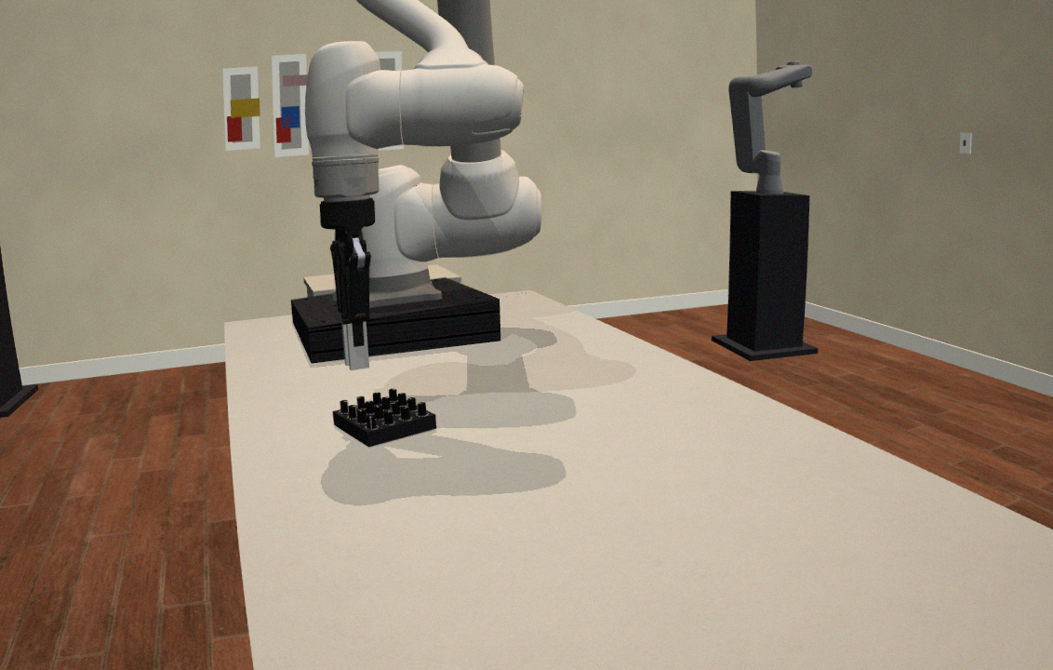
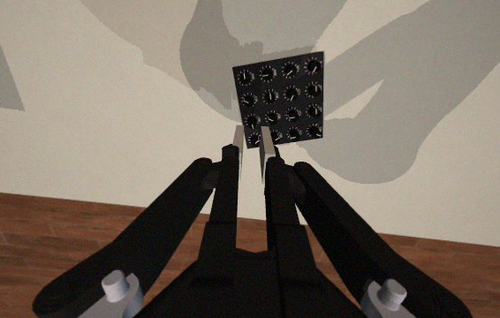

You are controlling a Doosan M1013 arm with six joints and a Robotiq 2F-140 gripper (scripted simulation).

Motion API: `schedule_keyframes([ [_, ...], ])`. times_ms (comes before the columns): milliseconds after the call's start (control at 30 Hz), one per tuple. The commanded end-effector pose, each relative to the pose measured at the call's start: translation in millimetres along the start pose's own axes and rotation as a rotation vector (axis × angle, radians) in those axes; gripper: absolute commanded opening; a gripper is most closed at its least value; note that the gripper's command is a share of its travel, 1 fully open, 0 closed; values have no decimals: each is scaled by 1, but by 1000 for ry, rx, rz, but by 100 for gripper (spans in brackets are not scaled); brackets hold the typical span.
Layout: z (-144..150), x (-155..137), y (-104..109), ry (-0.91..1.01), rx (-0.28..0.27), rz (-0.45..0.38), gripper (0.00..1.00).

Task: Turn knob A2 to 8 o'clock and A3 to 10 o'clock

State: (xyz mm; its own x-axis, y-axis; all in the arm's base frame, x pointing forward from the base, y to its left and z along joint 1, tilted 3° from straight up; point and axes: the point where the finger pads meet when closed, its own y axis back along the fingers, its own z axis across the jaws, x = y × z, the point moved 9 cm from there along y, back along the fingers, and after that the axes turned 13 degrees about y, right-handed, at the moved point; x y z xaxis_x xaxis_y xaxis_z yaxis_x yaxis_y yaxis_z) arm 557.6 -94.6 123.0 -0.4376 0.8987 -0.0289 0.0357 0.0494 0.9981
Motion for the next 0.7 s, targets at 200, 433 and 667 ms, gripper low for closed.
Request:
schedule_keyframes([
  [200, 0, 0, -9, -9, 0, 0, 12],
  [433, 0, 0, -17, -9, 0, 0, 12],
  [667, 0, 1, -28, -9, 0, 0, 12],
])
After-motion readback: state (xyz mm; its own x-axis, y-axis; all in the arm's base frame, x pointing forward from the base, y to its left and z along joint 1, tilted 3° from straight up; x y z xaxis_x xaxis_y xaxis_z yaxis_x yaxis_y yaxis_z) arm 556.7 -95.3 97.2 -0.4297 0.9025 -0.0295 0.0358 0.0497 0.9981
